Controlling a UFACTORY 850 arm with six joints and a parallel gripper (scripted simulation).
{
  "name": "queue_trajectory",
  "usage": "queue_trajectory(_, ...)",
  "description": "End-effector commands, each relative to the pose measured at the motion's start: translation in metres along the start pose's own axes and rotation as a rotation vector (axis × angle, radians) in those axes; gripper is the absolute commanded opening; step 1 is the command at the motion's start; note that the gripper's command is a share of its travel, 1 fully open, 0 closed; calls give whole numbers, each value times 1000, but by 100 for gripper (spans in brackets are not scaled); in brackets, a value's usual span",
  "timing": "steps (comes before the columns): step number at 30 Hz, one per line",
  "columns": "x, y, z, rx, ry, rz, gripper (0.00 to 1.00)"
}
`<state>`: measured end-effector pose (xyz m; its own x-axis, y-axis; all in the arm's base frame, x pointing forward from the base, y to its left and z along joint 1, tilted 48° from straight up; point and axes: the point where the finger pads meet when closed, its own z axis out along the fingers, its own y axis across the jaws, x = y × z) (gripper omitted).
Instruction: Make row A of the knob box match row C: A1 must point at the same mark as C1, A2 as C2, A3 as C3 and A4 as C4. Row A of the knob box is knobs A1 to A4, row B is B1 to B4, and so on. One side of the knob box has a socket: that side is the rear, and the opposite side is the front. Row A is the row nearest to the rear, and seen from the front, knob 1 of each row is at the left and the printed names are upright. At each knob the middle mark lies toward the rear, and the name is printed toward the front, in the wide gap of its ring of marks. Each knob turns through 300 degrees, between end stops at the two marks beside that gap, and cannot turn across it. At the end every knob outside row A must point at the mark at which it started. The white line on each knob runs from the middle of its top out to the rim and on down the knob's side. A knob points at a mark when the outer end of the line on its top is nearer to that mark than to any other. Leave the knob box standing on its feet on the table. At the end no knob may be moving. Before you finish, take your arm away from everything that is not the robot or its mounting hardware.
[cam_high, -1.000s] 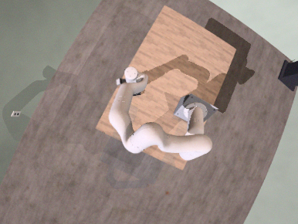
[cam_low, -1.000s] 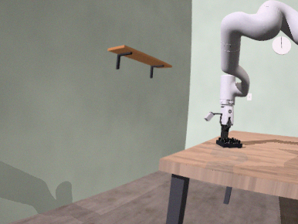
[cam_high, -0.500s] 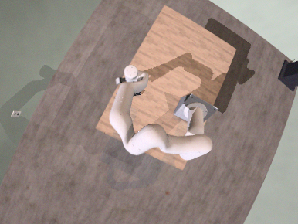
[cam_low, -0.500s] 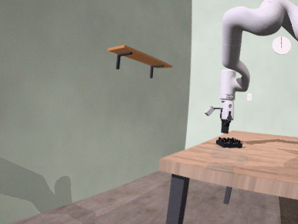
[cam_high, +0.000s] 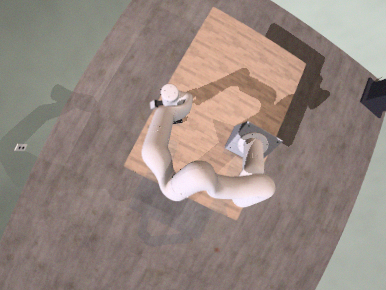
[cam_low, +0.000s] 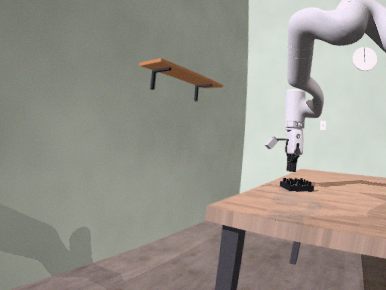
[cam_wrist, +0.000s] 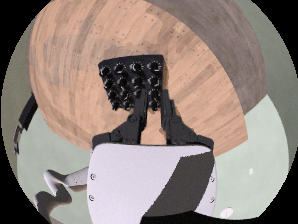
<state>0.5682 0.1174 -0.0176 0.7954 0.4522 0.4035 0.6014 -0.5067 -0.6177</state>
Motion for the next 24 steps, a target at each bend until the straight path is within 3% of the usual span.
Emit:
queue_trajectory(1,1,0,-1,-1,1,-6,19)
queue_trajectory(9,1,0,-1,-1,1,-77,19)
queue_trajectory(24,1,0,-4,-1,1,-458,19)
